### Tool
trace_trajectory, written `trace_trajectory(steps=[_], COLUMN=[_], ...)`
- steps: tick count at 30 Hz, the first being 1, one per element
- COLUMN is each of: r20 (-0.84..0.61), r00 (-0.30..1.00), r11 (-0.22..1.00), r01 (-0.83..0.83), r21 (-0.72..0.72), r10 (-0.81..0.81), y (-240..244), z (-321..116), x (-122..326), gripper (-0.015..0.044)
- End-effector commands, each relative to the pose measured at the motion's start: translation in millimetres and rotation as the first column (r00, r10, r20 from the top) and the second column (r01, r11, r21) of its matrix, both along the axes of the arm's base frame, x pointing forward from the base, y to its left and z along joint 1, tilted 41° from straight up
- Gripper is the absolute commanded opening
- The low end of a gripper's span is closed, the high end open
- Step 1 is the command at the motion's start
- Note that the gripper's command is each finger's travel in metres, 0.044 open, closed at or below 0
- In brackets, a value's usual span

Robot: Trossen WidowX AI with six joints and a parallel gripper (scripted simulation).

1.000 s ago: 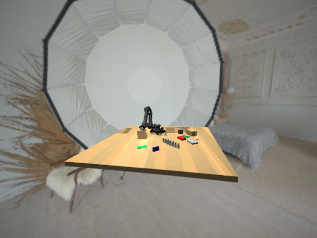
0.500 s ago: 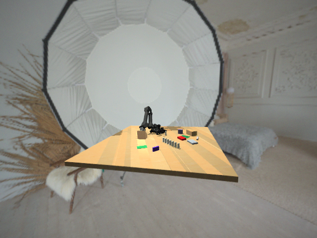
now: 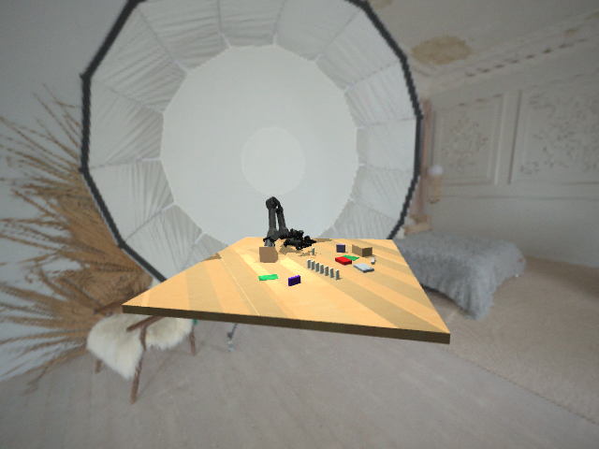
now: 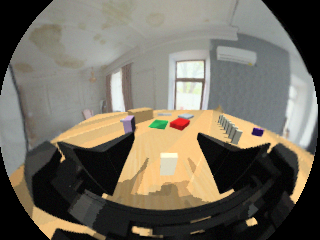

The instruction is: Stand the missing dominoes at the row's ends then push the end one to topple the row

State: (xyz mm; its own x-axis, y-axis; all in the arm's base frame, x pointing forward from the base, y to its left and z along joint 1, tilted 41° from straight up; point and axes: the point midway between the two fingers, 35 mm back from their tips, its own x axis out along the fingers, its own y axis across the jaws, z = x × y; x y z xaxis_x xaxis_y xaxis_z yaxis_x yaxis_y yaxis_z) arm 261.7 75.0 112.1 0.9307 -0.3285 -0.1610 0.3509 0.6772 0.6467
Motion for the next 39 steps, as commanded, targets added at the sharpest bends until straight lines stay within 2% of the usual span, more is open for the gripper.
trace_trajectory(steps=[1, 6, 11, 16, 21, 26, 32, 36, 39], r20=[-0.006, -0.05, -0.319, -0.621, -0.76, -0.753, -0.675, -0.505, -0.464], r00=[1.0, 0.998, 0.935, 0.726, 0.499, 0.299, 0.198, 0.127, 0.128], r11=[1.0, 0.999, 0.968, 0.88, 0.805, 0.741, 0.655, 0.506, 0.472], r01=[-0.003, -0.031, -0.209, -0.46, -0.591, -0.572, -0.538, -0.437, -0.417], r21=[-0.009, -0.04, -0.14, -0.122, 0.053, 0.35, 0.531, 0.744, 0.777], r10=[0.003, 0.029, 0.155, 0.293, 0.416, 0.587, 0.711, 0.853, 0.876], y=[-12, -11, 1, 3, -3, -16, -33, -48, -51], z=[9, 9, -5, -20, -26, -18, -1, 30, 37], x=[-4, 2, 34, 53, 56, 53, 43, 23, 20], gripper=[0.044, 0.044, 0.044, 0.044, 0.044, 0.044, 0.044, 0.044, 0.044])
